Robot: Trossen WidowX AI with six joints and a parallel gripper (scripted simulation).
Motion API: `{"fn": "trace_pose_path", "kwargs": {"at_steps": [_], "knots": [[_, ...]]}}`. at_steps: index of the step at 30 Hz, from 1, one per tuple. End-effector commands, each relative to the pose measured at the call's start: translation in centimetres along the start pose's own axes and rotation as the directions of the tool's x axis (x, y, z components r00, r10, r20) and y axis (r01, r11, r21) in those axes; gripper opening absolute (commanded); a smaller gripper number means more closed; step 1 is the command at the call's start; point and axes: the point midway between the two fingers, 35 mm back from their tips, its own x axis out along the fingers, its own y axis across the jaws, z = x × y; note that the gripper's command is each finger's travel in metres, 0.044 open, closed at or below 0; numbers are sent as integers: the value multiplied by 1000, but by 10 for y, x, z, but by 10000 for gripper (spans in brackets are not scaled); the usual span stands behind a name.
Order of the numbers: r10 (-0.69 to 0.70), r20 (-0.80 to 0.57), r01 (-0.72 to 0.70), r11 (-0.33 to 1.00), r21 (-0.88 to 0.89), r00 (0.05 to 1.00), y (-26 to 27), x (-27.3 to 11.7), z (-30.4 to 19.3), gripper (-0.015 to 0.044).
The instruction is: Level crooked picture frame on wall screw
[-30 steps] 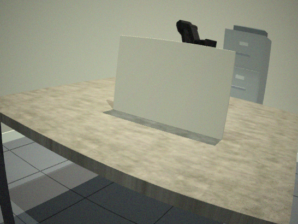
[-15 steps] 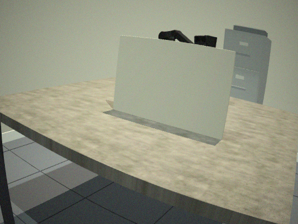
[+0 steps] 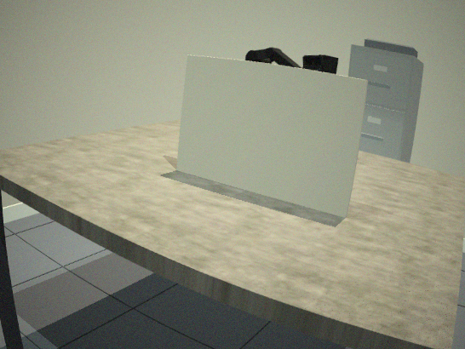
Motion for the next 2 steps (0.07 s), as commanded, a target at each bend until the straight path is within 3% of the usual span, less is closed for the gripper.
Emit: {"fn": "trace_pose_path", "kwargs": {"at_steps": [1,2], "knots": [[1,4,-1,1000,1,1000,0,0,1,260],[1,4,-1,1000,1,1000,0,0,1,260]]}}
